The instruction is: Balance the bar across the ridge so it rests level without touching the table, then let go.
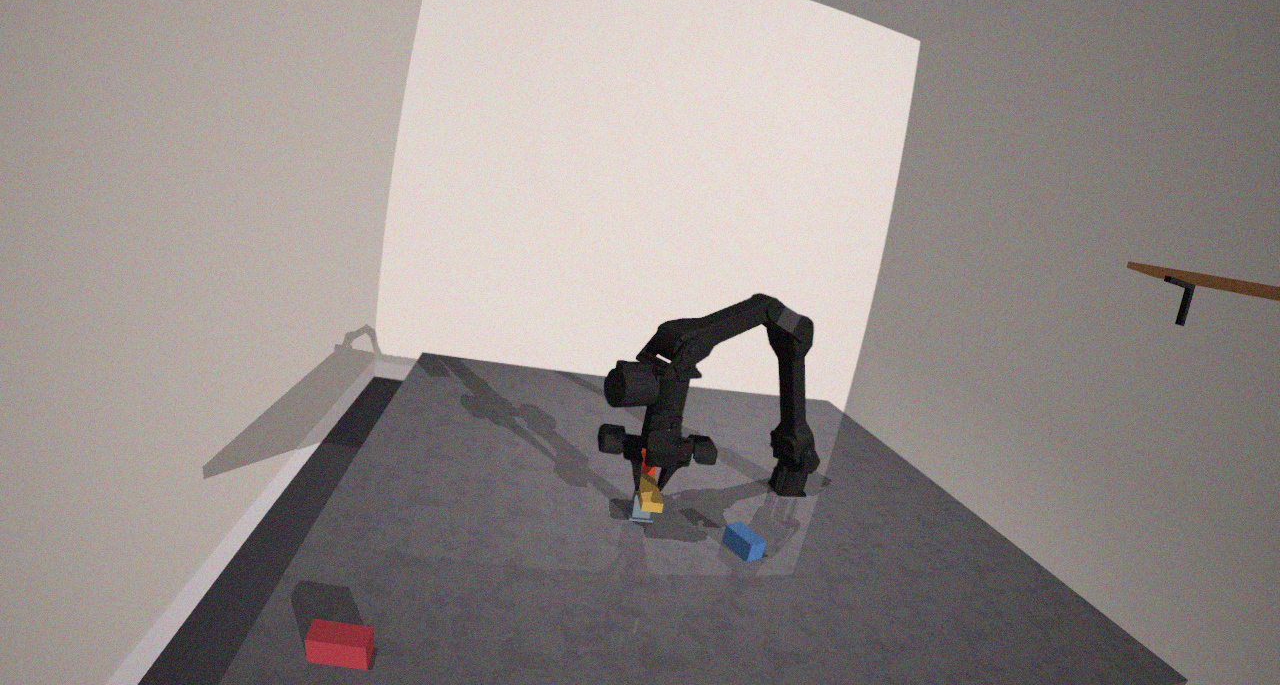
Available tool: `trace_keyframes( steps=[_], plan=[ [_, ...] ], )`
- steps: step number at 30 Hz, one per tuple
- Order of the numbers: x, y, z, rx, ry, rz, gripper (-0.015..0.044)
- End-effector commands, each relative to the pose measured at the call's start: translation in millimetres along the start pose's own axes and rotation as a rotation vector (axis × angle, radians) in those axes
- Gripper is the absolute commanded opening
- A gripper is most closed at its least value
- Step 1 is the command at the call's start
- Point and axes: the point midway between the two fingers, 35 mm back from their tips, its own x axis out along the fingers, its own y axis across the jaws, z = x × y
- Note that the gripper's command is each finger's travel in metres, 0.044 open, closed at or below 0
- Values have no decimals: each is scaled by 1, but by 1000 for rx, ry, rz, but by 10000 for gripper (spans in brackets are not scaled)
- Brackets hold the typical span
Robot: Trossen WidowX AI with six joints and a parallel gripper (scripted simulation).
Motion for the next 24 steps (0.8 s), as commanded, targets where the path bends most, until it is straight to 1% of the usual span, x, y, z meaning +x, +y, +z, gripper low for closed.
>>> trace_keyframes(
  steps=[1,24],
  plan=[
    [3,1,0,3,-1,3,0],
    [1,1,1,3,-1,3,0]
  ],
)
